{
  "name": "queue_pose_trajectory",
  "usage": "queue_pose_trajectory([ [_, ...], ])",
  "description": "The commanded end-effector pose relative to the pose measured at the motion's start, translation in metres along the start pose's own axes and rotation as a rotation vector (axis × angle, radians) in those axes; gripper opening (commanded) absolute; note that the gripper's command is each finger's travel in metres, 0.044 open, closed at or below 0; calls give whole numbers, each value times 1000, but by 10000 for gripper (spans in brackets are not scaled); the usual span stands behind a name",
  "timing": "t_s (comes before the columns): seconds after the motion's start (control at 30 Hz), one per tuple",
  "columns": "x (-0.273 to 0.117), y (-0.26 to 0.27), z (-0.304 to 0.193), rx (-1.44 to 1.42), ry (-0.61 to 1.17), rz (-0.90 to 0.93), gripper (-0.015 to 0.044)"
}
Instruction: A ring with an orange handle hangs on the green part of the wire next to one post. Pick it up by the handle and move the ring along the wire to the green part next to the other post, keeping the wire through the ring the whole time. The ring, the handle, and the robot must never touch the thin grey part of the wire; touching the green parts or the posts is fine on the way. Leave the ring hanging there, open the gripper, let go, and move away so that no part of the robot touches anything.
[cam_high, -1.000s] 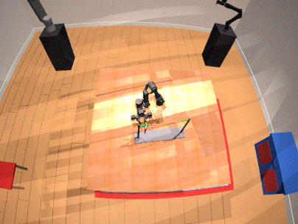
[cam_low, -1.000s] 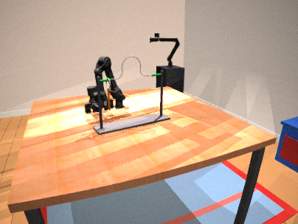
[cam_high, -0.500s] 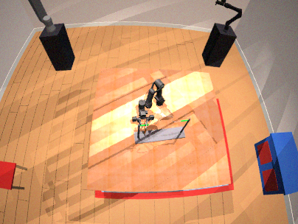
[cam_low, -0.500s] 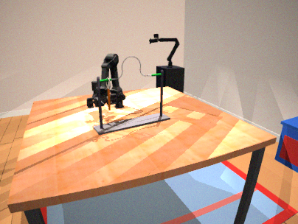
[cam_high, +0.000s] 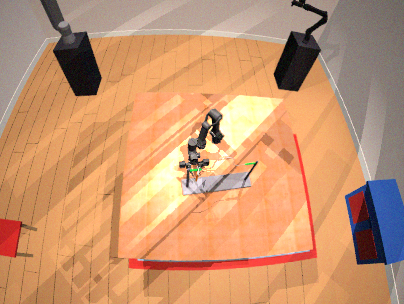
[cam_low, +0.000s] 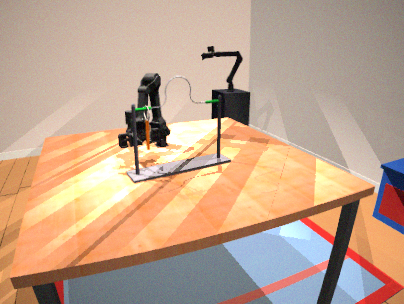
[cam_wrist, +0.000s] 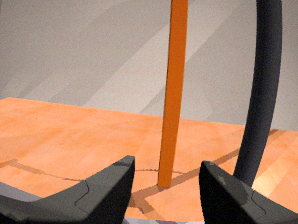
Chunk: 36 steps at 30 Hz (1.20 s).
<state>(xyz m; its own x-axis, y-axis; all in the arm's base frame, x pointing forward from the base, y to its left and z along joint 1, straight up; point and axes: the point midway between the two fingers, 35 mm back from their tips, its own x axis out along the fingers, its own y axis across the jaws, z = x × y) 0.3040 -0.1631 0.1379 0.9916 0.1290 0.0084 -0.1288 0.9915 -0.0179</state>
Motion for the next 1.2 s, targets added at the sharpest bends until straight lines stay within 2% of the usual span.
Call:
queue_pose_trajectory([
  [0.0, 6, -2, 1, 2, -2, -5, 160],
  [1.17, 55, 0, 2, 2, -6, -5, 160],
])
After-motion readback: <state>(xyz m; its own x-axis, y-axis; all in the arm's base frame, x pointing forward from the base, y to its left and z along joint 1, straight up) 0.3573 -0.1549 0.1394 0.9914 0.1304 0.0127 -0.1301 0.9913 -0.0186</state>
